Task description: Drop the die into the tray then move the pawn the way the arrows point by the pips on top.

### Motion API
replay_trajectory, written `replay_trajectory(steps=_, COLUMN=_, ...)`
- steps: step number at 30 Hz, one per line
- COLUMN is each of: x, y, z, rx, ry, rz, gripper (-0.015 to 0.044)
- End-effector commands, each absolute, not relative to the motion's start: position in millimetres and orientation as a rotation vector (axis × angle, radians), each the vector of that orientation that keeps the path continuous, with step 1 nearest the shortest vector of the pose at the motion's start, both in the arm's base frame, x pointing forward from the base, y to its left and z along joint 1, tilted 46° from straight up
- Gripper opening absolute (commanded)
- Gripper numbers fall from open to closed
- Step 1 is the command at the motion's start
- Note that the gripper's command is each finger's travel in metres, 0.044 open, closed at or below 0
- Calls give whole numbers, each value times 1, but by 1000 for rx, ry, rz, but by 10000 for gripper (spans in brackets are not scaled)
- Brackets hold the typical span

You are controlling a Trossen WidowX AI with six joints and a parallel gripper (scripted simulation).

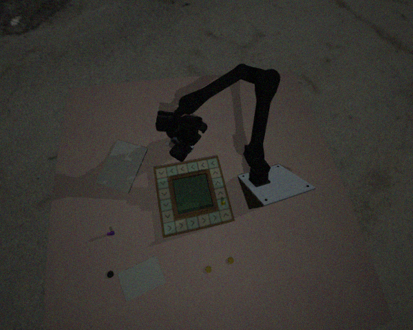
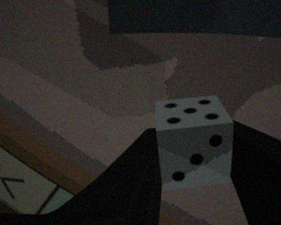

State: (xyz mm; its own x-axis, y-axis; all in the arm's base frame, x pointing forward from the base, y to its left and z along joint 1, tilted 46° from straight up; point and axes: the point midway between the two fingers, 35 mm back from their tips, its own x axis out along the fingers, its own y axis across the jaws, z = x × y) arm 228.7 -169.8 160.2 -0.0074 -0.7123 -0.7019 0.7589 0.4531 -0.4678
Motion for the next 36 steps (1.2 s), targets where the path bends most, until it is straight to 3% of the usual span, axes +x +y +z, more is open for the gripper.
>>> replay_trajectory(steps=1, x=235, y=-157, z=172, rx=54, ry=1061, rz=-1148, gripper=0)
replay_trajectory(steps=20, x=231, y=-85, z=232, rx=0, ry=1078, rz=-1119, gripper=0)
replay_trajectory(steps=36, x=250, y=-65, z=203, rx=-333, ry=1306, rz=-858, gripper=0)
